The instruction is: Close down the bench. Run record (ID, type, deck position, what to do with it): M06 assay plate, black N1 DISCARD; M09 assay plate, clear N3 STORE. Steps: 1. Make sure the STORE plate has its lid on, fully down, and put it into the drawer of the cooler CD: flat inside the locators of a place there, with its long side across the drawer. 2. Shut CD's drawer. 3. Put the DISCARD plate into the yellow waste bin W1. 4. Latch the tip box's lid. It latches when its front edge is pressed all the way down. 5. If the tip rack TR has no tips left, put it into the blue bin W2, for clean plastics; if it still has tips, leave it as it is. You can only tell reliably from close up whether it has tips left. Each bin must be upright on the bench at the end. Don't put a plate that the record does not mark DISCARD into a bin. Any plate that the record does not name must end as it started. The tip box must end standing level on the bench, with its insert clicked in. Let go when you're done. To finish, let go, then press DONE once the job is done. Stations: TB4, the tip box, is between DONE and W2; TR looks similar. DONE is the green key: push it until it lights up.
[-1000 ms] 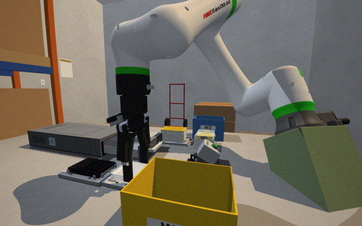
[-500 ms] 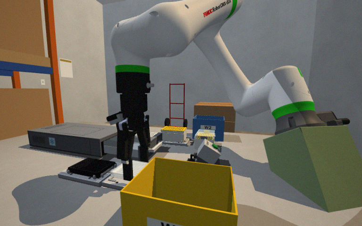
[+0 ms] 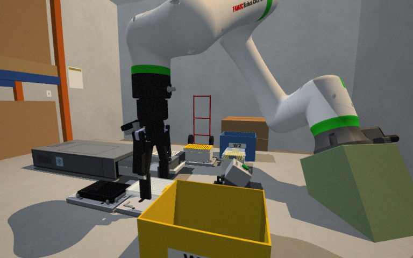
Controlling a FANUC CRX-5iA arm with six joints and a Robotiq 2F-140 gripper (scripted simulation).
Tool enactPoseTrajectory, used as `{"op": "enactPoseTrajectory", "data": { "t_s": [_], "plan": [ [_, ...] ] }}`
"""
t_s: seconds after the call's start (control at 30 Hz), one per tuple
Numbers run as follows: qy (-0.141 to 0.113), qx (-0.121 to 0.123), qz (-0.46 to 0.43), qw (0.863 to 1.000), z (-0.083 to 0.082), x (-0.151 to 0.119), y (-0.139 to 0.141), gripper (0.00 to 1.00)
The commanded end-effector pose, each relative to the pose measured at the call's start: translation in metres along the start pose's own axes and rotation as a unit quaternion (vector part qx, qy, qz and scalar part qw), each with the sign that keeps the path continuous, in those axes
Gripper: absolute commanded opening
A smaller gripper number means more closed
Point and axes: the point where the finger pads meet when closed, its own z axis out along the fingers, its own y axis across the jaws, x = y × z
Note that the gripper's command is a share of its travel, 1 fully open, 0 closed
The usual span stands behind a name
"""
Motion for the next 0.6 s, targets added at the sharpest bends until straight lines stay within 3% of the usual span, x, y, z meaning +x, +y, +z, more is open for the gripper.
{"op": "enactPoseTrajectory", "data": {
  "t_s": [0.0,0.57],
  "plan": [
    [0.001,0.000,0.000,1.000,-0.002,0.000,0.000,0.10],
    [0.001,0.000,0.000,1.000,-0.022,0.000,0.000,0.10]
  ]
}}
